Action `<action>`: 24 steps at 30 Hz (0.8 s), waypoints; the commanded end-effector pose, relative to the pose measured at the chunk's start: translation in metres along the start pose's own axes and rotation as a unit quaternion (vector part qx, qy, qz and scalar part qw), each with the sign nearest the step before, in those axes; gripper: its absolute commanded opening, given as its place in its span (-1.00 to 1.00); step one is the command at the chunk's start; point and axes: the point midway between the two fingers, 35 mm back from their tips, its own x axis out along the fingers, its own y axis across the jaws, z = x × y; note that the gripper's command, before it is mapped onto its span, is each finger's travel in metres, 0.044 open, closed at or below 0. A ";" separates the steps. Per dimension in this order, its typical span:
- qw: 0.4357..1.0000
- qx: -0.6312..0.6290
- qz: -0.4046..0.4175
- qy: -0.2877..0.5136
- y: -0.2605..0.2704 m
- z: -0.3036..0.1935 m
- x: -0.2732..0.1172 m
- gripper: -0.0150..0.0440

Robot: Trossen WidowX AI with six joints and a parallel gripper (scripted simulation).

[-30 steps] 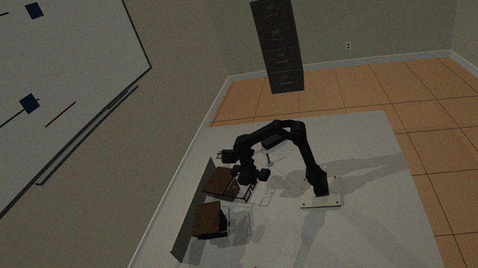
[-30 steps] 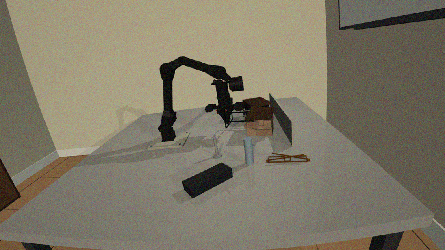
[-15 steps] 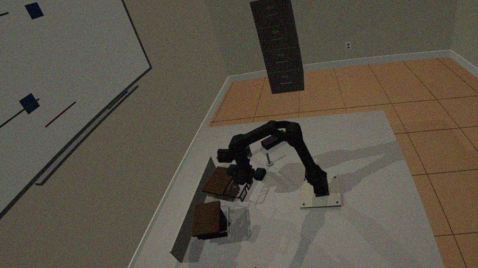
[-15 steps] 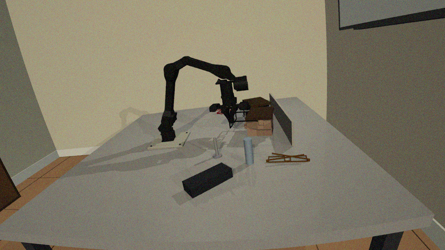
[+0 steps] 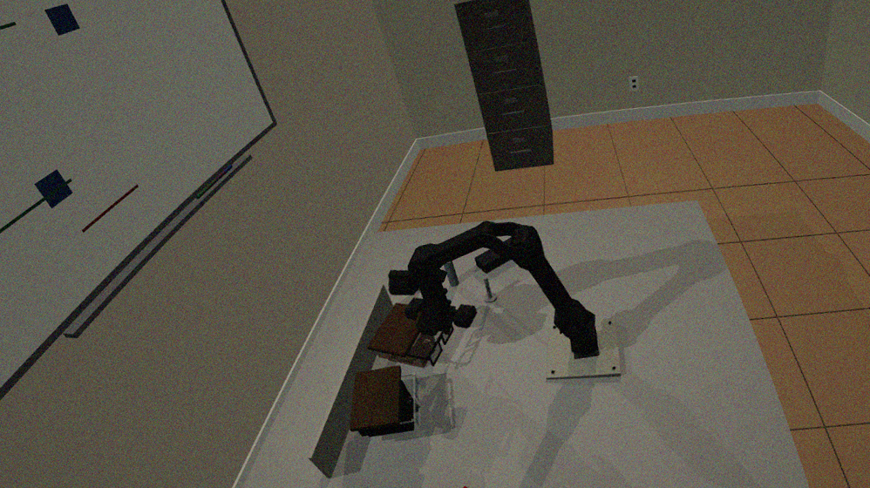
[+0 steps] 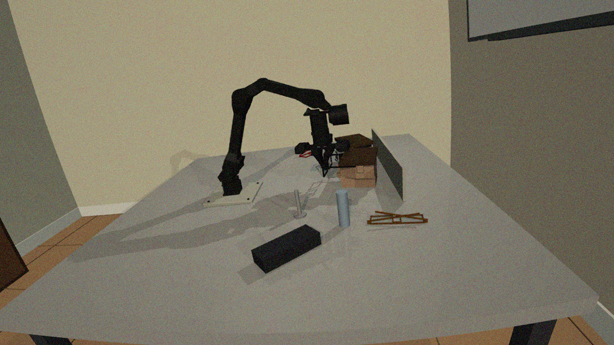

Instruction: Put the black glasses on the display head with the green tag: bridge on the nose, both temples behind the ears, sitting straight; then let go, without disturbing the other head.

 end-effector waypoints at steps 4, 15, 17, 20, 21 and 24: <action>1.000 -0.002 0.000 -0.001 -0.011 0.000 0.001 -0.49; 1.000 -0.002 0.000 -0.001 -0.025 0.000 0.001 -0.49; 1.000 -0.002 0.000 -0.001 -0.026 0.000 0.001 -0.49; 1.000 -0.002 0.000 -0.001 -0.027 0.000 0.001 -0.49; 1.000 -0.002 0.000 -0.001 -0.027 0.000 0.001 -0.49; 1.000 -0.002 0.000 -0.001 -0.027 0.000 0.002 -0.49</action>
